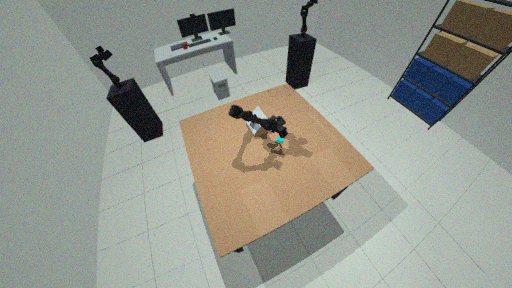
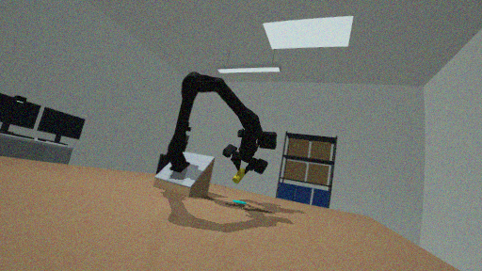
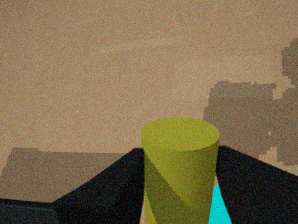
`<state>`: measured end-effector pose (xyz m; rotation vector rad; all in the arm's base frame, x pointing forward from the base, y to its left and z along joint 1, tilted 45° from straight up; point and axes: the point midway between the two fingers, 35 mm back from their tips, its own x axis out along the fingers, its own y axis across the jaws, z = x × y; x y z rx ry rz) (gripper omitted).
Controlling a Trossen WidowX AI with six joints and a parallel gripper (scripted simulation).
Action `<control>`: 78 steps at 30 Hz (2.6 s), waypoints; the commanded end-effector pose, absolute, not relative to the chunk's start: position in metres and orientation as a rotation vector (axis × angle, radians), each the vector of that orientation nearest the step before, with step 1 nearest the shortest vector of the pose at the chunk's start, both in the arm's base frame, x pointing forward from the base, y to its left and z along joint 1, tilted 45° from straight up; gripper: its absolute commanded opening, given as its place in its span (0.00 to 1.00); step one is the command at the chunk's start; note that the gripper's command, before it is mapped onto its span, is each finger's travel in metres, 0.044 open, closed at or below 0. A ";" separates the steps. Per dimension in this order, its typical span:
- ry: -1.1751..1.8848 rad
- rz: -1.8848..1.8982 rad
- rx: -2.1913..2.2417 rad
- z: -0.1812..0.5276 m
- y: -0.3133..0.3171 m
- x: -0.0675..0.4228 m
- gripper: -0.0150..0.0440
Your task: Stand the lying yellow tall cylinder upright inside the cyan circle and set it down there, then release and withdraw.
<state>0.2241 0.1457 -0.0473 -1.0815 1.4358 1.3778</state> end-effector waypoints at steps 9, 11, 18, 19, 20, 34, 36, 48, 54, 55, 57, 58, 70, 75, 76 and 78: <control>1.355 1.430 -1.008 -0.046 0.145 0.224 0.43; 1.342 1.436 -0.997 -0.046 0.145 0.224 0.43; 1.293 1.458 -0.963 -0.045 0.144 0.225 0.43; 1.285 1.460 -0.958 -0.044 0.144 0.225 0.43; 1.278 1.463 -0.953 -0.044 0.144 0.225 0.43; 1.173 1.498 -0.891 -0.040 0.144 0.227 0.43; 1.157 1.502 -0.883 -0.040 0.144 0.227 0.43; 1.060 1.523 -0.839 -0.036 0.143 0.229 0.43; 1.010 1.531 -0.819 -0.033 0.142 0.230 0.43; 1.002 1.532 -0.816 -0.033 0.142 0.230 0.43; 0.985 1.534 -0.810 -0.032 0.142 0.230 0.43; 0.976 1.535 -0.807 -0.031 0.142 0.231 0.43; 0.873 1.543 -0.775 -0.026 0.141 0.233 0.43; 0.829 1.545 -0.763 -0.023 0.140 0.234 0.43; 0.820 1.545 -0.761 -0.023 0.140 0.234 0.43; 0.802 1.545 -0.757 -0.022 0.139 0.234 0.43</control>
